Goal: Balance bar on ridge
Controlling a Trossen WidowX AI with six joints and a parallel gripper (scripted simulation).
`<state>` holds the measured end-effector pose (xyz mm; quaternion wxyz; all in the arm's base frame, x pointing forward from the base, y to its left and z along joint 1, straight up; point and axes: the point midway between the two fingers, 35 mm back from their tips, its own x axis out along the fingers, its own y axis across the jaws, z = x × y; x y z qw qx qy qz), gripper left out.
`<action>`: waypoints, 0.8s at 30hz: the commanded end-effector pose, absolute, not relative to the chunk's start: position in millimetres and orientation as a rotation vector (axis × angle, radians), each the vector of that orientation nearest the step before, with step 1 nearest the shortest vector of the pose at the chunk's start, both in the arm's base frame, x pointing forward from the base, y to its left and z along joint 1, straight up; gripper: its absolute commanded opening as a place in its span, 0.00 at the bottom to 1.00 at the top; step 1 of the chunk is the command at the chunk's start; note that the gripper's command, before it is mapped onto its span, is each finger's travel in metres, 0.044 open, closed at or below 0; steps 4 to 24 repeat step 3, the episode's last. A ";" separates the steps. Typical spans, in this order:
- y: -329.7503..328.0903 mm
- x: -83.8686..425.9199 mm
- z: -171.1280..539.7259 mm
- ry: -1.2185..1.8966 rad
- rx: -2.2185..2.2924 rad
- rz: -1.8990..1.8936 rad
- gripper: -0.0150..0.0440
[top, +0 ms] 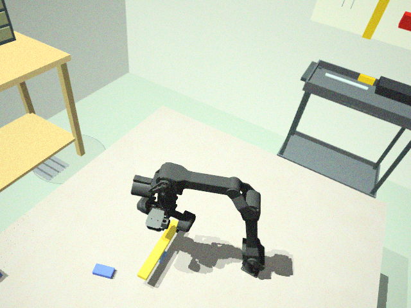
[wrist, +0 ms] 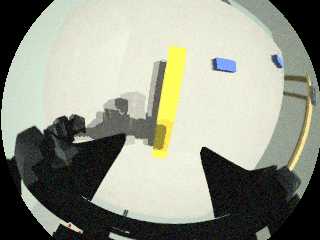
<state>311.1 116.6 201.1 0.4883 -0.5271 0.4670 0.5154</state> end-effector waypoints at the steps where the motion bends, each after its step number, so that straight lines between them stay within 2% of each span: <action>1: 116.7 311.2 201.4 1.135 -1.281 1.253 1.00; 24: 116.7 311.2 201.4 1.135 -1.281 1.253 1.00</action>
